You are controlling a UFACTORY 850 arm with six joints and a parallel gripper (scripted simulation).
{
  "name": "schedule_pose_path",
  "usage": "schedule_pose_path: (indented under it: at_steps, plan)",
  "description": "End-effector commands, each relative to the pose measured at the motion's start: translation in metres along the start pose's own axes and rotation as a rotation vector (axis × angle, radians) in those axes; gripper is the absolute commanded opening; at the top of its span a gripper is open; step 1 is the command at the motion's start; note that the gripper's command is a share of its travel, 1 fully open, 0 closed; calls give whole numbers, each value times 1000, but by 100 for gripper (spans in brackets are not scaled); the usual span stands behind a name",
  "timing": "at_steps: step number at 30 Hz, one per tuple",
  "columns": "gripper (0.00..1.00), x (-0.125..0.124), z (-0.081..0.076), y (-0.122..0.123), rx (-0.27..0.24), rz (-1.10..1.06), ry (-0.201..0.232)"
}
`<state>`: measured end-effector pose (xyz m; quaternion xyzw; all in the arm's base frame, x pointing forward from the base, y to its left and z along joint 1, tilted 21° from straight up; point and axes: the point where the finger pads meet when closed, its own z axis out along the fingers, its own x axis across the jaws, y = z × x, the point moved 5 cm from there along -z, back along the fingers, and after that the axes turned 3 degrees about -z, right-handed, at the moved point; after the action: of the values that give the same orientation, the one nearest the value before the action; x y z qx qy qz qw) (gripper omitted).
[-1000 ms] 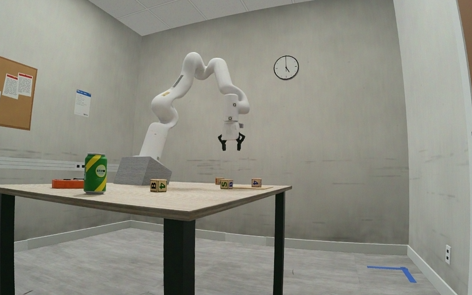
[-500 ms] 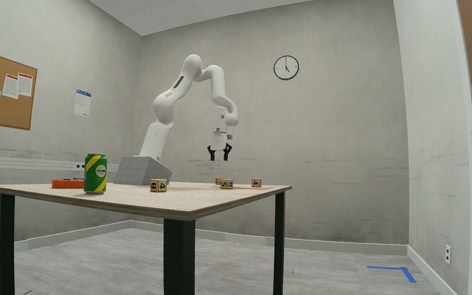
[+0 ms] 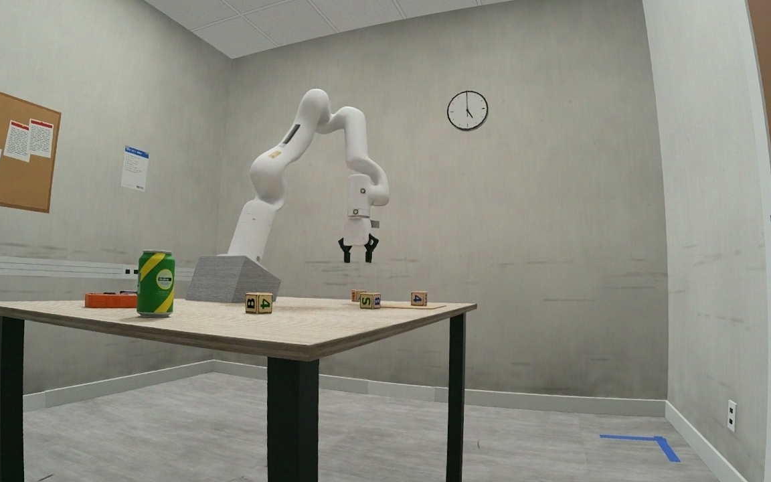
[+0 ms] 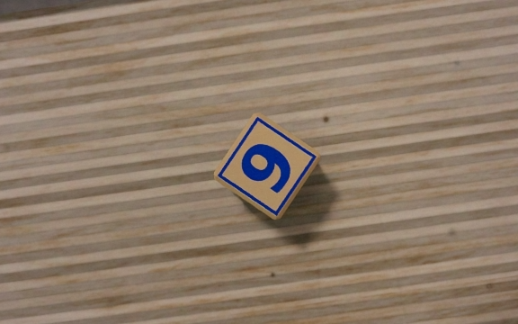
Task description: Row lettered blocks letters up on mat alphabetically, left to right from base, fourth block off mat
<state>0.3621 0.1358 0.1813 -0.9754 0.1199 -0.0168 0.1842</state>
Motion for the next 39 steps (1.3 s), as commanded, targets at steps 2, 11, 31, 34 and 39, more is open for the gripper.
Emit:
schedule_pose_path:
  at_steps: [2, 11, 31, 34, 39]
  plan:
    - [100, 1, 0, 0, 1, 0, 1]
    - [100, 1, 0, 0, 1, 0, 1]
    - [100, 1, 0, 0, 1, 0, 1]
    - [100, 10, 0, -1, 5, -1, 2]
    - [100, 88, -1, 8, 28, -5, 7]
